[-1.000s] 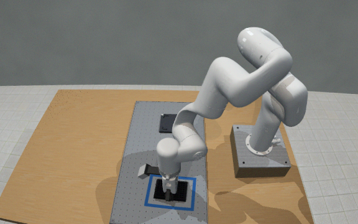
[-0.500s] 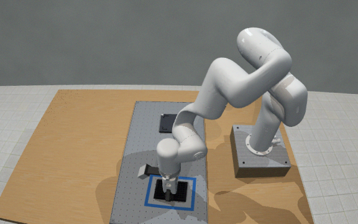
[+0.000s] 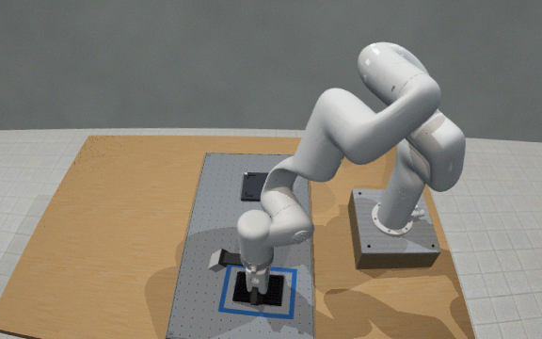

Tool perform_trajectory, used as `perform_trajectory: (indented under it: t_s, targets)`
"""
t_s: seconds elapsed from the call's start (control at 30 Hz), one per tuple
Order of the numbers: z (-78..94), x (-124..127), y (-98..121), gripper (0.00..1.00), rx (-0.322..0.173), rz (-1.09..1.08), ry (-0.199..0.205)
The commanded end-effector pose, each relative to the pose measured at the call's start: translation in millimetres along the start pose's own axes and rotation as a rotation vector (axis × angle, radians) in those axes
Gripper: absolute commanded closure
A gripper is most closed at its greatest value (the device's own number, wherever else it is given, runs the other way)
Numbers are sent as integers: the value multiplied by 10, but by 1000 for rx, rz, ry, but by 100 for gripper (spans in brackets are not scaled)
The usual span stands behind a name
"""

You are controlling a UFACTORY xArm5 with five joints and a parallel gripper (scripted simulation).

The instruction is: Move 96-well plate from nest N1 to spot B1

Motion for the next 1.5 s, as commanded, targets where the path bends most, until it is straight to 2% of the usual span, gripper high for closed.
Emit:
perform_trajectory:
  t_s: [0.0,0.6,0.63,1.47]
  targets:
    - [-2,-4,-13,100,3,0,-1]
    - [23,-4,-13,100,3,0,-1]
    - [29,-4,-13,0,3,0,-1]
    - [29,-4,-13,0,3,0,-1]
Point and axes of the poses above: the point where the finger pads meet when closed, its own z axis out along the fingers, its own x axis across the jaws, y = z × x, the point moved 2 cm from there along -z, back along the fingers, and after that the axes turned 13 degrees about -z, right-handed, at the moved point
